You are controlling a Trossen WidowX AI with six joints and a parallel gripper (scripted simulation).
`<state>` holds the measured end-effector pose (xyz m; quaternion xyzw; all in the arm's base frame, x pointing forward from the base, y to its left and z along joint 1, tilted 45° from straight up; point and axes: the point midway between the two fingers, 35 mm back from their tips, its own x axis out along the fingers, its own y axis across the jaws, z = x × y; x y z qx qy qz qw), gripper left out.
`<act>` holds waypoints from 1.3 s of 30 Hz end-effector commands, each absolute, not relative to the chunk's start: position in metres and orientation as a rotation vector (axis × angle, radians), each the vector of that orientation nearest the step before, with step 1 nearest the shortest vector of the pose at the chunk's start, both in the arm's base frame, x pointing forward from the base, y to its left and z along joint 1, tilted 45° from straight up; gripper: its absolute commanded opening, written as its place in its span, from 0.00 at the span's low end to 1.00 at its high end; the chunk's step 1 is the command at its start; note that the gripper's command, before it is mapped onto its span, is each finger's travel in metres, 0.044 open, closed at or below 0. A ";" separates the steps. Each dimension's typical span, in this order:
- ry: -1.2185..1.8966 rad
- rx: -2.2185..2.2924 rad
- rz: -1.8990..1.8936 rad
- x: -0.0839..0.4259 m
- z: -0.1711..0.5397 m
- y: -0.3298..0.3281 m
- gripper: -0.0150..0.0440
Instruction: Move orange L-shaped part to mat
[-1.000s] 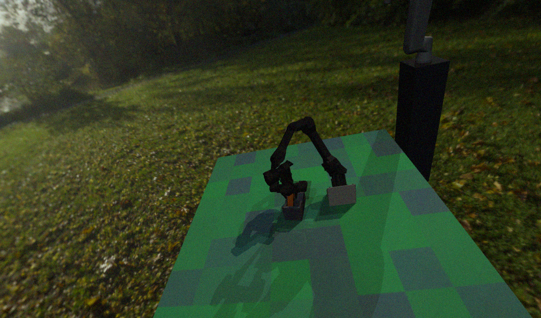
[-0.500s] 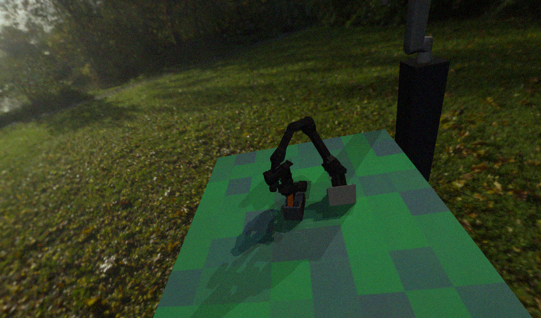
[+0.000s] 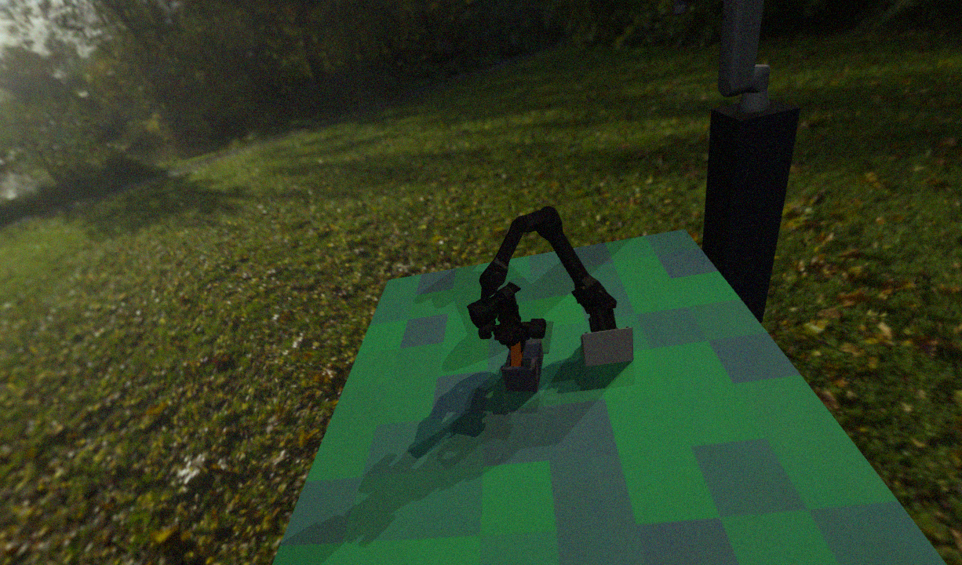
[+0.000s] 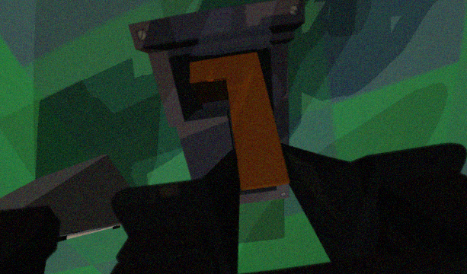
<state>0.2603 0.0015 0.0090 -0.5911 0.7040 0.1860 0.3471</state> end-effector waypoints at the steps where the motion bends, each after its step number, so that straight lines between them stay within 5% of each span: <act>1: 1.822 -1.529 0.484 0.261 0.013 0.007 0.25; 39: 1.821 -1.530 0.486 0.265 0.055 0.049 0.25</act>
